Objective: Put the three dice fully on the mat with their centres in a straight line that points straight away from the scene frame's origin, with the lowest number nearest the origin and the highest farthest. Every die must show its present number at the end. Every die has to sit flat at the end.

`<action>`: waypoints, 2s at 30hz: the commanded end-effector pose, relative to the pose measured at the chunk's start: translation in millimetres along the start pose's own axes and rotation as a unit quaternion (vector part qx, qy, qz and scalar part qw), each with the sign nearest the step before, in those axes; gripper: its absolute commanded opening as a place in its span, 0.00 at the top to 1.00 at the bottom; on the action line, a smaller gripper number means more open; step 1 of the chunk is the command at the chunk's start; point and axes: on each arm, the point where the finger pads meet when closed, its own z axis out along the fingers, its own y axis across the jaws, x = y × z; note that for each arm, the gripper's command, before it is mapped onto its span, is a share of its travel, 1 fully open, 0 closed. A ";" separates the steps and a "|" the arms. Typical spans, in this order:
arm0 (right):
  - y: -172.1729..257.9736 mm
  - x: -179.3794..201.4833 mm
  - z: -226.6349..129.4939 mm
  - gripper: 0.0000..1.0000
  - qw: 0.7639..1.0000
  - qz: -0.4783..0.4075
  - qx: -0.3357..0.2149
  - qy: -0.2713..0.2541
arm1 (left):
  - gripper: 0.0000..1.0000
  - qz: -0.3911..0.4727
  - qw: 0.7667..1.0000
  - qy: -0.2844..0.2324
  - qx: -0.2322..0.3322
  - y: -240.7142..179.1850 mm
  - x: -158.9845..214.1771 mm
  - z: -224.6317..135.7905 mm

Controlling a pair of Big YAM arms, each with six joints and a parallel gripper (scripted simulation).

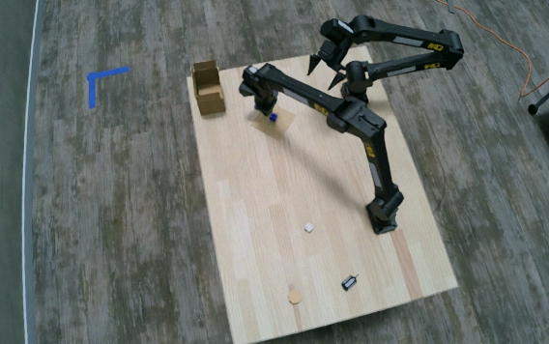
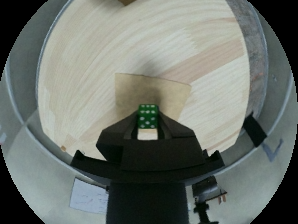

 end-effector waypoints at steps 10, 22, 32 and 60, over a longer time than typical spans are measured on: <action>-65.2 2.0 -16.7 0.00 0.997 0.000 0.043 -0.070 | 0.80 0.007 0.999 -0.031 0.010 -3.5 -21.7 -24.7; -108.0 17.8 -46.5 0.00 0.984 0.032 0.103 -0.142 | 0.80 0.014 1.000 -0.025 0.007 -9.8 -32.5 -23.1; -111.4 13.9 -52.6 0.00 0.982 0.040 0.108 -0.150 | 0.80 0.011 0.999 -0.031 0.007 -11.9 -29.7 -3.6; -108.6 11.9 -52.1 0.00 0.982 0.033 0.107 -0.149 | 0.80 0.015 0.999 -0.048 0.011 -16.0 -23.8 2.2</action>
